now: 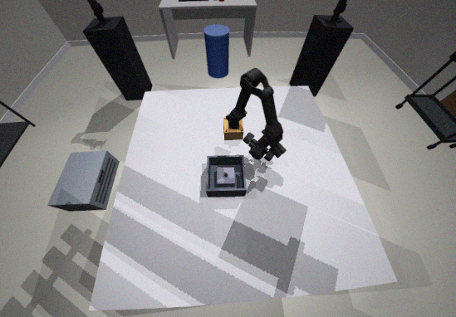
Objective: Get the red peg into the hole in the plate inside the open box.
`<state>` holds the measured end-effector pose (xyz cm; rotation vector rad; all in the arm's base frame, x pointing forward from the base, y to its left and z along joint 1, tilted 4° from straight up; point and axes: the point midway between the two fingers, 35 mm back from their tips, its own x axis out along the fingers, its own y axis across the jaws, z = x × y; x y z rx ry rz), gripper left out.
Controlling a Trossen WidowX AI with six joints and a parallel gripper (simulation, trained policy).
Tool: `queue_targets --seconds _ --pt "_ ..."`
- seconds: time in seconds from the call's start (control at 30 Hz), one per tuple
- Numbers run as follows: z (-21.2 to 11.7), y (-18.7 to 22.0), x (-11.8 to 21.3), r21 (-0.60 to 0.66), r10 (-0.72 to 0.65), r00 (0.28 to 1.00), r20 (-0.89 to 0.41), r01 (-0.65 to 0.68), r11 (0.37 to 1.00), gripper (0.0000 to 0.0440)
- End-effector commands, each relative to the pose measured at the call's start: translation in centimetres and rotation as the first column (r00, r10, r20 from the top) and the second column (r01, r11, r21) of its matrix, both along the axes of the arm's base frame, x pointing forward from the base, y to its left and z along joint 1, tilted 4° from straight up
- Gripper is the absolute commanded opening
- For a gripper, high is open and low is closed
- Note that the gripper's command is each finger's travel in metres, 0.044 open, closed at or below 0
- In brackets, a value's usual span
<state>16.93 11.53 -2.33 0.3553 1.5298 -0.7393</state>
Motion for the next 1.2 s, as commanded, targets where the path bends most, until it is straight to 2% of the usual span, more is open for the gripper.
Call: queue_targets --seconds 0.0,0.1,0.13,0.8,1.17 --pt "-0.3 -0.5 -0.4 -0.029 -0.01 1.0 -0.026 0.009 1.0 0.0065" --pt "-0.3 -0.7 -0.7 -0.048 -0.01 0.999 -0.046 0.008 0.999 0.0004" --pt "0.0 -0.7 -0.4 -0.053 -0.008 0.999 -0.032 0.006 0.999 0.0" --pt "8.0 -2.6 2.7 -0.118 0.009 0.996 0.093 0.002 0.993 0.0" --pt "12.3 -4.3 5.3 -0.128 -0.062 0.981 0.182 0.086 0.988 0.0"
